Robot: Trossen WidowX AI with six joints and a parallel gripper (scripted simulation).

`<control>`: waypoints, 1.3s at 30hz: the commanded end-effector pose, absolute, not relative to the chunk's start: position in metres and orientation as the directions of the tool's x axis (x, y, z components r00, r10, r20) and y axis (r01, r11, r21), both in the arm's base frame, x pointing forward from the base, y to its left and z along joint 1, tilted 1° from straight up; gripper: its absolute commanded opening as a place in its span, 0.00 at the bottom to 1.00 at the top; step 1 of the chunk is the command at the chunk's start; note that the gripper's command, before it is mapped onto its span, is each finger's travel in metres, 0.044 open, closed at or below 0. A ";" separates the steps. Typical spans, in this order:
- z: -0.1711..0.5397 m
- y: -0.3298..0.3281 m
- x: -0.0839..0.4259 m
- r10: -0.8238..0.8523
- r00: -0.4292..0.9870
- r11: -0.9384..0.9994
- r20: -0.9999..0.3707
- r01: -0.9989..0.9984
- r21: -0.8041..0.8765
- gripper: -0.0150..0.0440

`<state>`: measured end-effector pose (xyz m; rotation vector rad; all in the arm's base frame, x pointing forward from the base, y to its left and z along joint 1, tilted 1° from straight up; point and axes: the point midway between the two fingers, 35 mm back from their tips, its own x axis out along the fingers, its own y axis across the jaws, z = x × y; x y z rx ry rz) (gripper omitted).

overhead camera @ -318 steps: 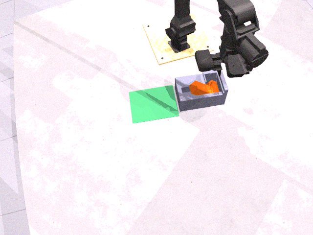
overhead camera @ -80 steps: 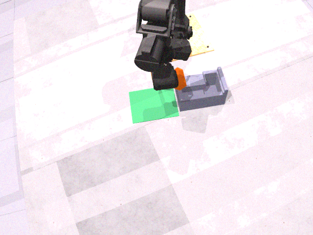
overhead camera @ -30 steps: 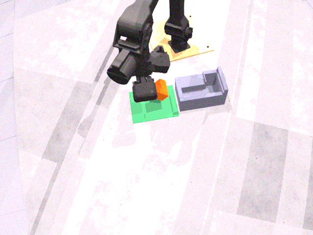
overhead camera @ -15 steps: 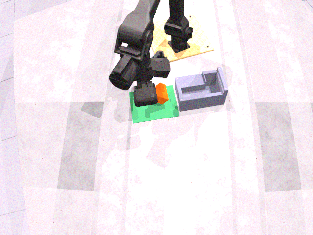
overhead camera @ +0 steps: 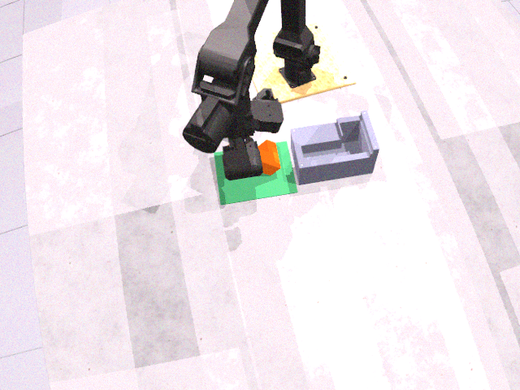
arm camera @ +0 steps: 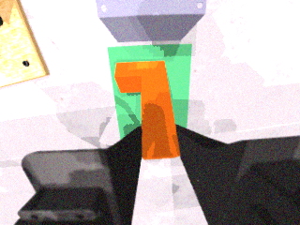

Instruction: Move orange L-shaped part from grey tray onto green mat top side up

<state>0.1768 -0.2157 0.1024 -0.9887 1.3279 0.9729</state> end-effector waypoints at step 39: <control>0.186 -0.217 0.177 -0.012 0.022 0.300 -1.000 -0.954 -0.024 0.93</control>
